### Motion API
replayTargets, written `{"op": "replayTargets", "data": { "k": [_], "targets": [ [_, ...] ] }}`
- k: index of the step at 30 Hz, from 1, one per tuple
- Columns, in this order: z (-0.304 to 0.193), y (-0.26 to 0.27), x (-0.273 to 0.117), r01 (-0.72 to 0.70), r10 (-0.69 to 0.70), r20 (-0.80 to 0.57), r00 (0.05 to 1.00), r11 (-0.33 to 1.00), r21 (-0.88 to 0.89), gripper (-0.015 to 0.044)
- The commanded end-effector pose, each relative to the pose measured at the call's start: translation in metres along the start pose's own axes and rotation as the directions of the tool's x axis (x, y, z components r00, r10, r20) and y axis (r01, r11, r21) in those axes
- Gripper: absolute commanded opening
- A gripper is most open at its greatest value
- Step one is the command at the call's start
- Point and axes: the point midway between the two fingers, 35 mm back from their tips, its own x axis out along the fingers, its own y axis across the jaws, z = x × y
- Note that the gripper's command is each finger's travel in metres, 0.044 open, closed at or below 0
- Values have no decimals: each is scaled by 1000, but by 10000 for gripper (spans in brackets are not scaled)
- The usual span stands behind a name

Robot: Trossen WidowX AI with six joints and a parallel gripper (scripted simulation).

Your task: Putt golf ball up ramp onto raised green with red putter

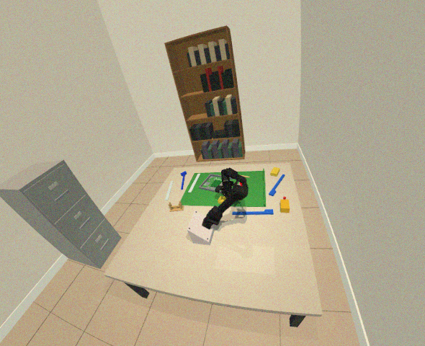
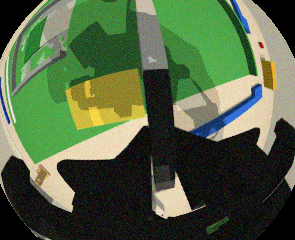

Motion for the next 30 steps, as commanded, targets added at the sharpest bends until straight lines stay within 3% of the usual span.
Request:
{"op": "replayTargets", "data": {
  "k": [1, 17, 30],
  "targets": [
    [-6, 22, 0, 9, -9, 5, 1000, 1000, 8, 0],
    [-6, 23, -59, 6, -7, 4, 1000, 1000, 7, 0],
    [-7, 23, -52, 8, -8, 0, 1000, 1000, 0, 0]
  ]
}}
